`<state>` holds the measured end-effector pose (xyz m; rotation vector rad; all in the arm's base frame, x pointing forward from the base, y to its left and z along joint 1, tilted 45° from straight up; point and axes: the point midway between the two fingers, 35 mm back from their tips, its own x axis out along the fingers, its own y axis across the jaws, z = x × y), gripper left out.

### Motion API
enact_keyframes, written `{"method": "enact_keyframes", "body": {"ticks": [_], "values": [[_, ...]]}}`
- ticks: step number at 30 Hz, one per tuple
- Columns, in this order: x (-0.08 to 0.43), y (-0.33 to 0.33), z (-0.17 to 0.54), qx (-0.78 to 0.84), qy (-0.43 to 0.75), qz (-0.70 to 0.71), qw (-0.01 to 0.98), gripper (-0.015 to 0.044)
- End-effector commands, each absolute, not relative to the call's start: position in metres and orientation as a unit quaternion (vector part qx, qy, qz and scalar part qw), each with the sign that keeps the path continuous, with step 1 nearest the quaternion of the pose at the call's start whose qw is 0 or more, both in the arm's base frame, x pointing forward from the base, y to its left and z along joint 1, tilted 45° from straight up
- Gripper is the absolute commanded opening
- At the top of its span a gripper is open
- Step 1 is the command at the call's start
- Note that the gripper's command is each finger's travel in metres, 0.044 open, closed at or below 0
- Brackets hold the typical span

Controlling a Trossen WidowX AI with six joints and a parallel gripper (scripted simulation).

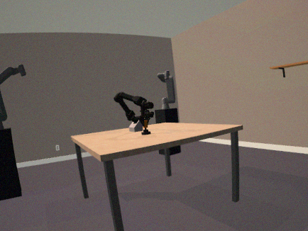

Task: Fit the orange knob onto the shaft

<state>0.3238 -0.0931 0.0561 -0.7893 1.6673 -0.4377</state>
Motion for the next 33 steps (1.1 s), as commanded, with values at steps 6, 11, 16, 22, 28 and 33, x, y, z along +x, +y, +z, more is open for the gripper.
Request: {"method": "enact_keyframes", "body": {"ticks": [6,11,16,22,28,33], "values": [[0.3283,-0.0939,0.0598,-0.34,0.711,-0.187,0.586,0.0],[0.3273,-0.0941,0.0594,-0.34,0.711,-0.187,0.586,0.0],[0.3265,-0.0945,0.0586,-0.34,0.711,-0.187,0.586,0.0],[0.3256,-0.095,0.0575,-0.34,0.711,-0.187,0.586,0.0],[0.3234,-0.0942,0.0567,-0.34,0.711,-0.187,0.586,0.0],[0.3206,-0.0929,0.0561,-0.34,0.711,-0.187,0.586,0.0]]}}
